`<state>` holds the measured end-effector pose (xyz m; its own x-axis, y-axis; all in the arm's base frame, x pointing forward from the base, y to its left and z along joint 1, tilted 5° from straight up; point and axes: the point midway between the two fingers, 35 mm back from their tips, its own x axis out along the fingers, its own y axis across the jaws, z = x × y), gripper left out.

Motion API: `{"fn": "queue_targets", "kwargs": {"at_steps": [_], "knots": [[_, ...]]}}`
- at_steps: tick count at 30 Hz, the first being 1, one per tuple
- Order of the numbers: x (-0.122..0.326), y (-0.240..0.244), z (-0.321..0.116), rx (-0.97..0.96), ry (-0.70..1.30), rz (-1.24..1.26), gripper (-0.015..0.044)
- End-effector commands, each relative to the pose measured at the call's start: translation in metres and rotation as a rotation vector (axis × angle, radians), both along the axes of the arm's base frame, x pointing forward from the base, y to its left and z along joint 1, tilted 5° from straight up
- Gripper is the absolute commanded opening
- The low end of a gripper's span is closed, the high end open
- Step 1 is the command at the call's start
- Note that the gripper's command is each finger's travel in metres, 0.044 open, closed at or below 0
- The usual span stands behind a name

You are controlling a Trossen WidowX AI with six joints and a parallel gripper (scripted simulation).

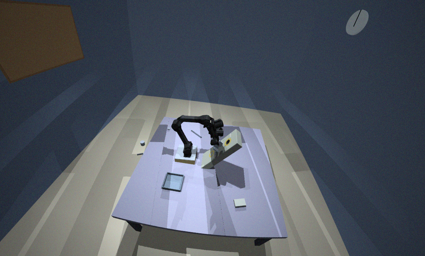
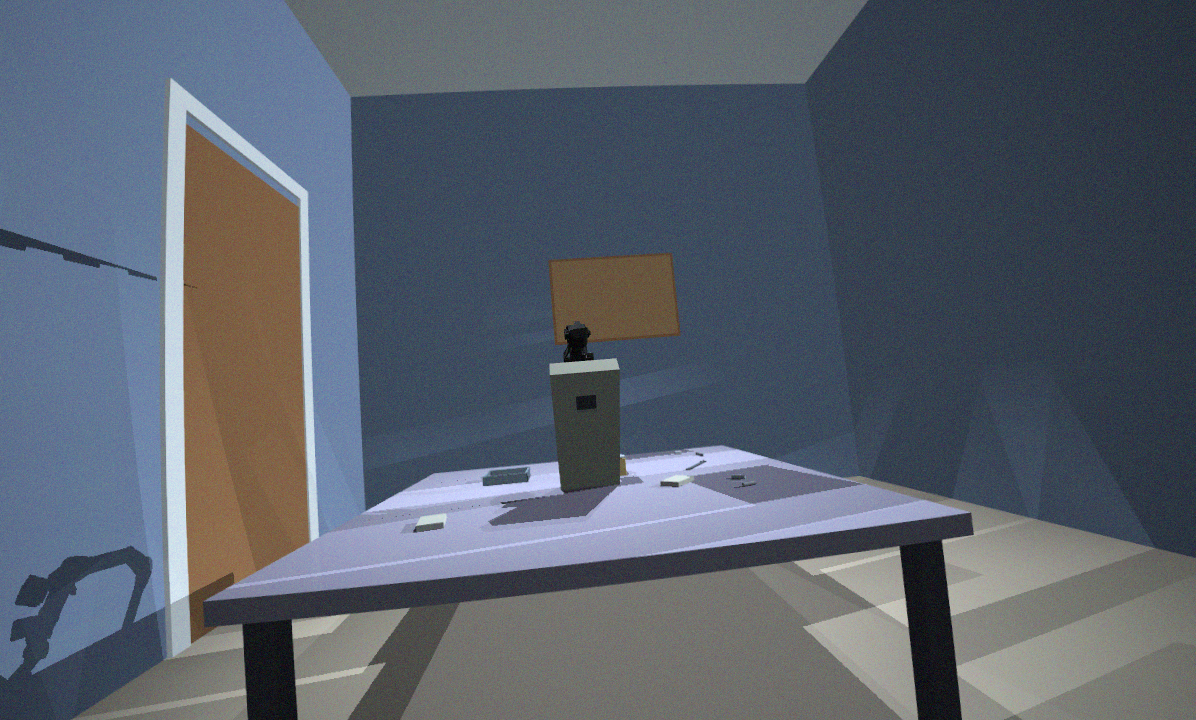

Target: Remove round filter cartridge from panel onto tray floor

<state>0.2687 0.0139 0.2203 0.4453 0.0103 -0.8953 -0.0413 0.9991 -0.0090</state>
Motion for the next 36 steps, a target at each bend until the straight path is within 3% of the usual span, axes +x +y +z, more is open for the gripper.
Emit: {"fn": "queue_targets", "kwargs": {"at_steps": [1, 12, 36], "knots": [[-0.005, 0.000, 0.020, 0.001, -0.008, -0.001, 0.0000], [-0.028, -0.001, 0.062, 0.000, -0.005, -0.001, 0.0000], [-0.017, -0.074, 0.052, -0.007, -0.001, -0.001, 0.0000]]}}
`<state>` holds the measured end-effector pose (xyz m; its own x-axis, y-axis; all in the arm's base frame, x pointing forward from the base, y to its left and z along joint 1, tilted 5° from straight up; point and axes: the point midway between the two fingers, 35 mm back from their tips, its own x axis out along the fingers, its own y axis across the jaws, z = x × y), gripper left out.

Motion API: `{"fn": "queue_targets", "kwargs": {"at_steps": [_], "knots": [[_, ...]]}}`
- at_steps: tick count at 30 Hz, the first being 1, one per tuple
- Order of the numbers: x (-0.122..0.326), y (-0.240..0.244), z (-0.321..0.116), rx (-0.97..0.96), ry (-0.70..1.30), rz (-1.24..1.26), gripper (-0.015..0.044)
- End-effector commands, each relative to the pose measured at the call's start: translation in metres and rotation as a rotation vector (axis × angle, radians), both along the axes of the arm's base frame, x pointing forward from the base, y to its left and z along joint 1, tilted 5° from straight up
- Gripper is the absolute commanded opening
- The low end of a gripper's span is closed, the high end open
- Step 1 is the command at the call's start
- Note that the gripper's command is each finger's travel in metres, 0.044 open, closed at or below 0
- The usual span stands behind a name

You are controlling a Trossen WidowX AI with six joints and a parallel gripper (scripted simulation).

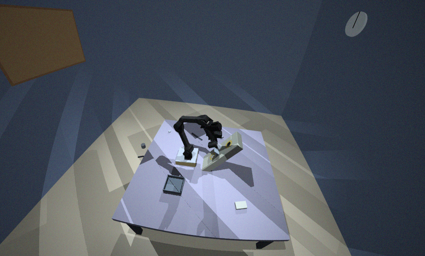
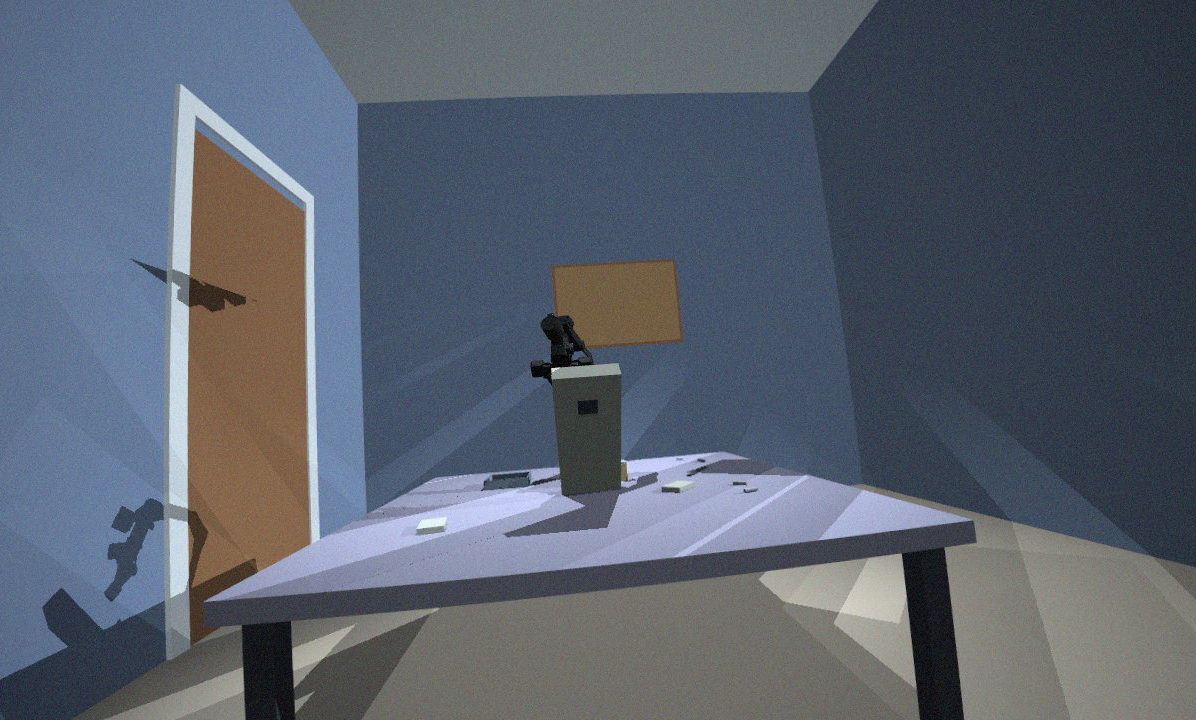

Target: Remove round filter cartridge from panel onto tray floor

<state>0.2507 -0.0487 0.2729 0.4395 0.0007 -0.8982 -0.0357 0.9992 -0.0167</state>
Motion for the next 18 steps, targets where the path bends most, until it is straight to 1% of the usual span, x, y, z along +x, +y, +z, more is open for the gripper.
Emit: {"fn": "queue_targets", "kwargs": {"at_steps": [1, 4, 5, 6, 18], "knots": [[0.001, -0.015, -0.001, 0.000, -0.009, 0.005, 0.0000], [0.000, -0.025, -0.002, -0.001, -0.012, 0.005, 0.0000], [0.000, -0.015, -0.002, -0.002, -0.004, -0.005, 0.0000], [-0.001, -0.017, -0.002, -0.003, -0.004, -0.020, 0.0000], [-0.022, -0.079, -0.015, -0.028, -0.009, -0.370, 0.0000]]}}
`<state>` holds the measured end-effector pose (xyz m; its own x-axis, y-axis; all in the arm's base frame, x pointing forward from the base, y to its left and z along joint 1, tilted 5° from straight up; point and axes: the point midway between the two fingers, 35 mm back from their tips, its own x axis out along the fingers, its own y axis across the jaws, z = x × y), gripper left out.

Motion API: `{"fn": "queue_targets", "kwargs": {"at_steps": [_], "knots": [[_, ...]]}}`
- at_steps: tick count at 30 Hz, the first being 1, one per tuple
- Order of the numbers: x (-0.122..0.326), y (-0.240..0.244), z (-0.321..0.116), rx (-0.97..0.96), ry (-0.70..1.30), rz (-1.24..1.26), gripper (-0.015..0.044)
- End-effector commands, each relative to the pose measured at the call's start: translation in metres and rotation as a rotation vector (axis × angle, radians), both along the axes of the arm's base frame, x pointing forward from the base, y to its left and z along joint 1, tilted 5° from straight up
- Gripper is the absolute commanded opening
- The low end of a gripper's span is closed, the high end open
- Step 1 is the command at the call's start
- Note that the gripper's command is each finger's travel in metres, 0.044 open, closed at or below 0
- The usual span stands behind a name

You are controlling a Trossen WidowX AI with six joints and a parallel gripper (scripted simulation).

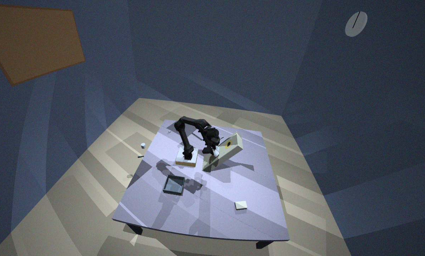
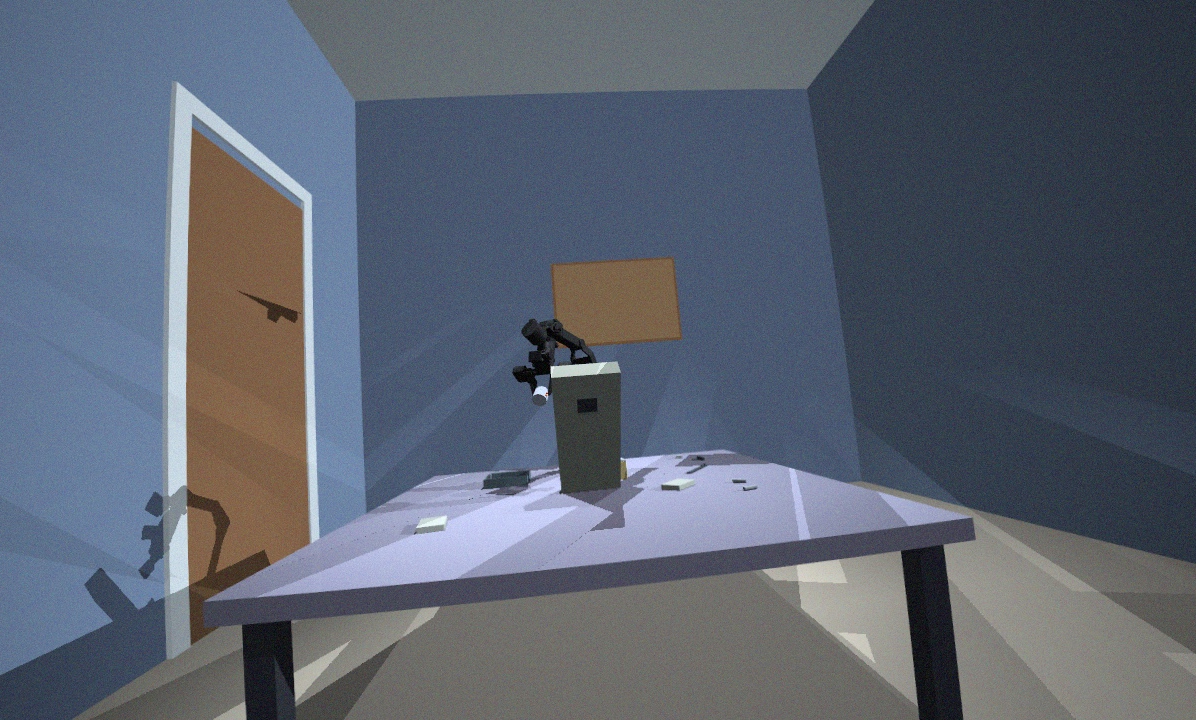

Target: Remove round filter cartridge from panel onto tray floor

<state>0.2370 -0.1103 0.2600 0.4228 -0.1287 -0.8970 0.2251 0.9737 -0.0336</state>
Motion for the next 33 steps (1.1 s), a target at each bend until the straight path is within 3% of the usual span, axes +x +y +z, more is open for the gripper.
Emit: {"fn": "queue_targets", "kwargs": {"at_steps": [1, 24, 33], "knots": [[-0.011, -0.022, -0.003, -0.014, -0.009, -0.138, 0.0000], [-0.095, -0.118, -0.026, -0.072, -0.032, -0.845, 0.0000], [-0.099, -0.121, -0.027, -0.074, -0.033, -0.867, 0.0000]]}}
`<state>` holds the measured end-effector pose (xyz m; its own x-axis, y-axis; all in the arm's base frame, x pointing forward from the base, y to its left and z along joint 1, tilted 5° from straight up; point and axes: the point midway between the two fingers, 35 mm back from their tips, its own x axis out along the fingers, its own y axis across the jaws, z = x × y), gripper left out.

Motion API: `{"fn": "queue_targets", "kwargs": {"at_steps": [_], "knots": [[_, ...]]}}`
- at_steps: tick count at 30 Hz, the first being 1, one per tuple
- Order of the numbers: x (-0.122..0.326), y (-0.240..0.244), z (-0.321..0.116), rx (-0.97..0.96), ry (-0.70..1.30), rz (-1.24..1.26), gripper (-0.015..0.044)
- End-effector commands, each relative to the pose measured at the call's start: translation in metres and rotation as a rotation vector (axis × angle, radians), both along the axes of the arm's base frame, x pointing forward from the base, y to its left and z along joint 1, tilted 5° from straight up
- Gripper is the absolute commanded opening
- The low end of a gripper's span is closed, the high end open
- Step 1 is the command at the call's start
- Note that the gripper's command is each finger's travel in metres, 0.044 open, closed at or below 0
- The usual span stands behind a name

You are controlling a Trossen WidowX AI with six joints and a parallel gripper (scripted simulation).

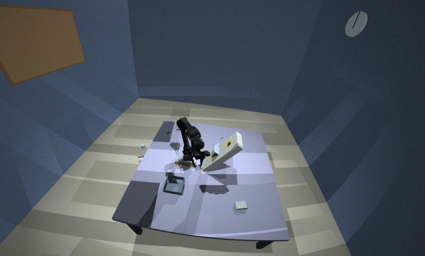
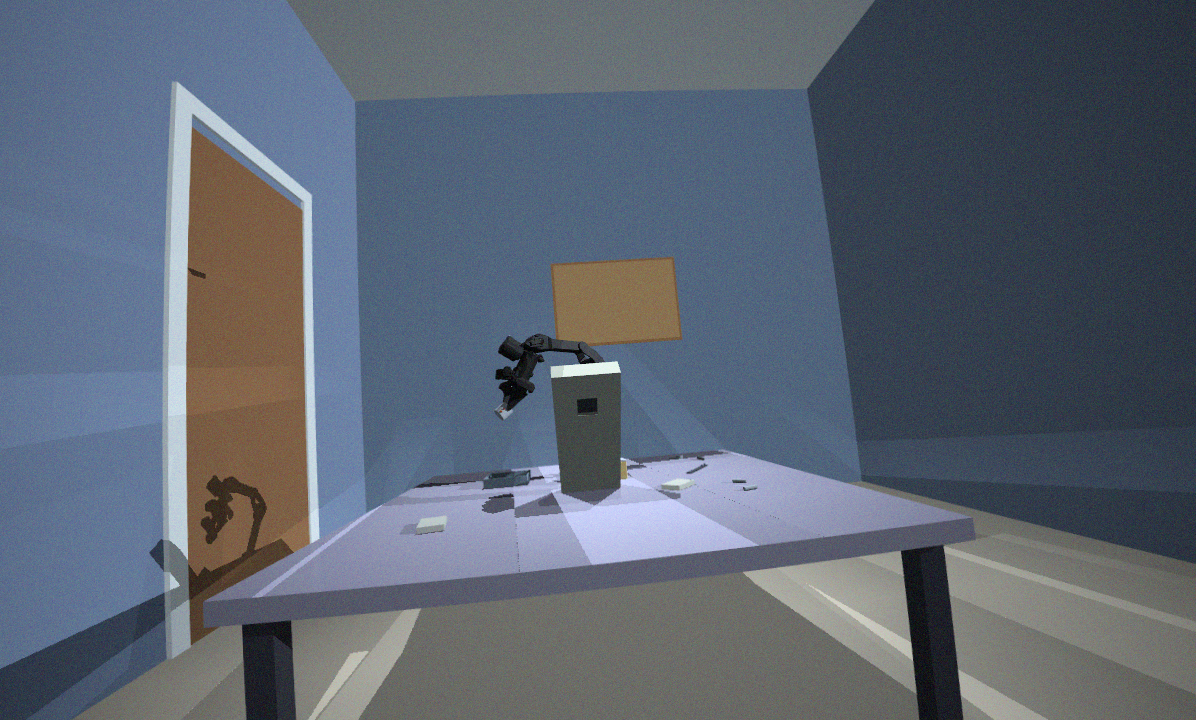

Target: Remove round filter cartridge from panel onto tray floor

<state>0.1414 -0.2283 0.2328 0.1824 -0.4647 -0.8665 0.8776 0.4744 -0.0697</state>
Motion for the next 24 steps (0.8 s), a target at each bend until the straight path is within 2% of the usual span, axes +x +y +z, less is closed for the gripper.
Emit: {"fn": "queue_targets", "kwargs": {"at_steps": [1, 24], "knots": [[-0.005, -0.004, -0.001, -0.008, -0.003, -0.030, 0.0000], [-0.100, -0.044, -0.070, -0.036, -0.011, -0.391, 0.0000]]}}
